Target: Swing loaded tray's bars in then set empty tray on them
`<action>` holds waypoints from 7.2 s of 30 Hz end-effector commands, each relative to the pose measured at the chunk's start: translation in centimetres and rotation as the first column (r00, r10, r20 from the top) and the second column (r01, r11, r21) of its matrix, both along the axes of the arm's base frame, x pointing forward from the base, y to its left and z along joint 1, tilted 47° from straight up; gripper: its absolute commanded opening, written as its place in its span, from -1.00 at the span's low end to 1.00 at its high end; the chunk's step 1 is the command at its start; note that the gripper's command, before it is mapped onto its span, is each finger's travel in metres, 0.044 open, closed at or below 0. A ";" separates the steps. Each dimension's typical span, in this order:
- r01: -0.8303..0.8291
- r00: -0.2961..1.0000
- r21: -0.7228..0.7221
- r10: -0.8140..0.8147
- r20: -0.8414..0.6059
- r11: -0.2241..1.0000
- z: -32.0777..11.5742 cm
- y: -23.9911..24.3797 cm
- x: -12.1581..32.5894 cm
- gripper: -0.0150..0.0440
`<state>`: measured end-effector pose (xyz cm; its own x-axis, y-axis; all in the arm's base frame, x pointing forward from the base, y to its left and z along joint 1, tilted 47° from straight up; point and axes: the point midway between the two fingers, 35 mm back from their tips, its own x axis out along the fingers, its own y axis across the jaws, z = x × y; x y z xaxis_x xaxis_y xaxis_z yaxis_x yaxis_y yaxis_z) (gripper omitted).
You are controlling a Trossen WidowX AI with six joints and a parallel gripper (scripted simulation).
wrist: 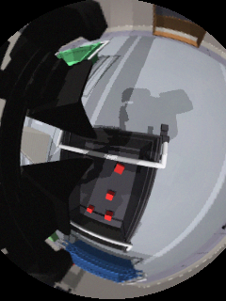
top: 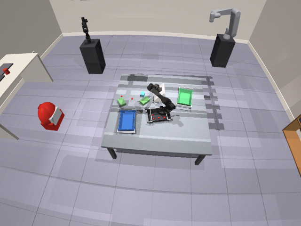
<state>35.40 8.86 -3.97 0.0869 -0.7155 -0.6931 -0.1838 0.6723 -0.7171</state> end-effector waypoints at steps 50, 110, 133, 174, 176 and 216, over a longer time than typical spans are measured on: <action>0.262 0.932 0.082 -0.274 0.237 0.961 -16.1 9.4 -32.7 1.00; 0.262 0.932 0.082 -0.274 0.239 0.962 -19.8 5.4 -32.3 -0.33; 0.262 0.932 0.082 -0.275 0.237 0.961 -14.1 11.5 -32.9 -0.49; 0.262 0.932 0.087 -0.276 0.236 0.961 -11.7 22.5 -32.9 -0.49; 0.262 0.932 0.087 -0.276 0.236 0.961 -11.7 22.5 -32.9 -0.49; 0.392 0.833 0.192 -0.436 0.341 0.900 -6.4 22.3 -24.7 -0.49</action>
<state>8.87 30.72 -12.05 0.0499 -0.6894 -0.7227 0.3438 0.6912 -0.6357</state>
